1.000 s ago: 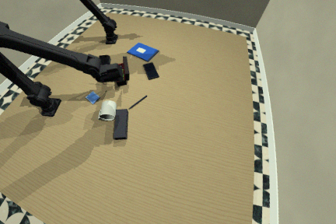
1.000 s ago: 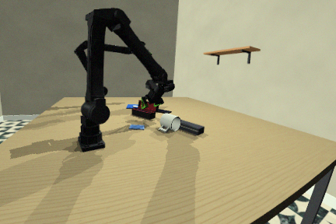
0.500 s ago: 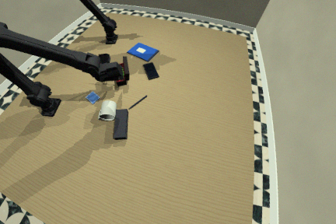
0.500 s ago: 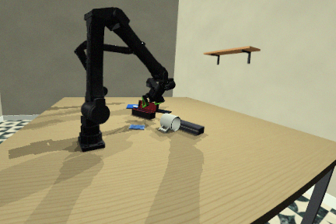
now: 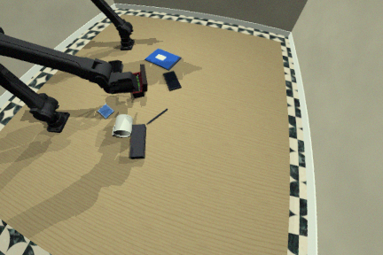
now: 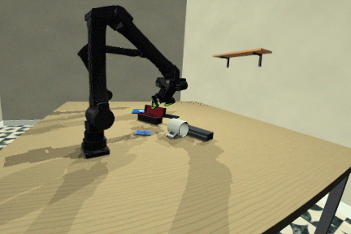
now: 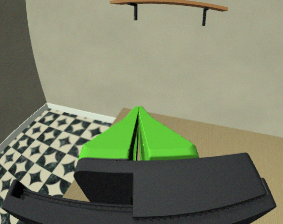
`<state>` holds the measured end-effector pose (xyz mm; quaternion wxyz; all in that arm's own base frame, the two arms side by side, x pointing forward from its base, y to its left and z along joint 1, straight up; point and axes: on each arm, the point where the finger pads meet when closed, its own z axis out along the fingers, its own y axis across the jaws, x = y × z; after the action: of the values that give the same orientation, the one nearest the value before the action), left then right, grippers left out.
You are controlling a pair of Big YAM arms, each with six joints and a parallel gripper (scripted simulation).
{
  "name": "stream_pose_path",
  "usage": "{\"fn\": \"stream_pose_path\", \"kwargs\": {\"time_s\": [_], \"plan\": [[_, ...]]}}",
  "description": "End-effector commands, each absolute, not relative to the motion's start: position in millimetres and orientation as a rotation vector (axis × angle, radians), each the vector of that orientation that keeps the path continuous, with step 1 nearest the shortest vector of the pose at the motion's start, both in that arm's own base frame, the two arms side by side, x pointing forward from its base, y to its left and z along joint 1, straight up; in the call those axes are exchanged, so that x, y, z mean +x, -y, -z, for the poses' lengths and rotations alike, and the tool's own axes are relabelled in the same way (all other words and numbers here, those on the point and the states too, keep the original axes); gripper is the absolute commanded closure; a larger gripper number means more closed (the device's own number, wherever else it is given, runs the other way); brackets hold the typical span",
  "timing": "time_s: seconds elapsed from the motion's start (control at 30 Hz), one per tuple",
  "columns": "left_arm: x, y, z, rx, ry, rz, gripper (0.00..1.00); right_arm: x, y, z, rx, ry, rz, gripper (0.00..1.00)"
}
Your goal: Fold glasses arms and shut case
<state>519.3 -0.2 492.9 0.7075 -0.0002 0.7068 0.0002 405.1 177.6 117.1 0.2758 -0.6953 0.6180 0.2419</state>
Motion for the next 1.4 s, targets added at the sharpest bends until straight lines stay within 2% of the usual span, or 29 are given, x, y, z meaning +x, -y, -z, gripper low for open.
{"fn": "stream_pose_path", "kwargs": {"time_s": [0.0,0.03,0.4,0.57,0.63,0.93,1.07,1.37], "plan": [[521.4,5.3,-496.9,0.013,-1.56,0.003,1.0,422.7,-167.1,-155.2,-1.874,-1.594,-0.582,0.0],[521.4,5.3,-496.9,0.013,-1.56,0.003,1.0,417.4,-179.8,-142.6,-1.897,-1.599,-0.625,0.0],[521.4,5.3,-496.9,0.013,-1.56,0.003,1.0,473.8,-149.4,-191.1,-1.577,-1.83,-0.359,0.0],[521.4,5.3,-496.9,0.013,-1.56,0.003,1.0,467.6,-135.5,-182.0,-1.502,-1.904,-0.329,0.0],[521.4,5.3,-496.9,0.013,-1.56,0.003,1.0,492.7,-132.3,-221.4,-1.437,-1.869,-0.247,0.0],[521.4,5.3,-496.9,0.013,-1.56,0.003,1.0,522.3,-109.6,-259.1,-1.175,-1.93,-0.117,0.0],[521.4,5.3,-496.9,0.013,-1.56,0.003,1.0,518.8,-115.3,-254.4,-1.139,-1.948,-0.12,0.0],[521.4,5.3,-496.9,0.013,-1.56,0.003,1.0,540.5,-77.9,-343.2,-0.812,-1.88,0.005,0.0]]}}
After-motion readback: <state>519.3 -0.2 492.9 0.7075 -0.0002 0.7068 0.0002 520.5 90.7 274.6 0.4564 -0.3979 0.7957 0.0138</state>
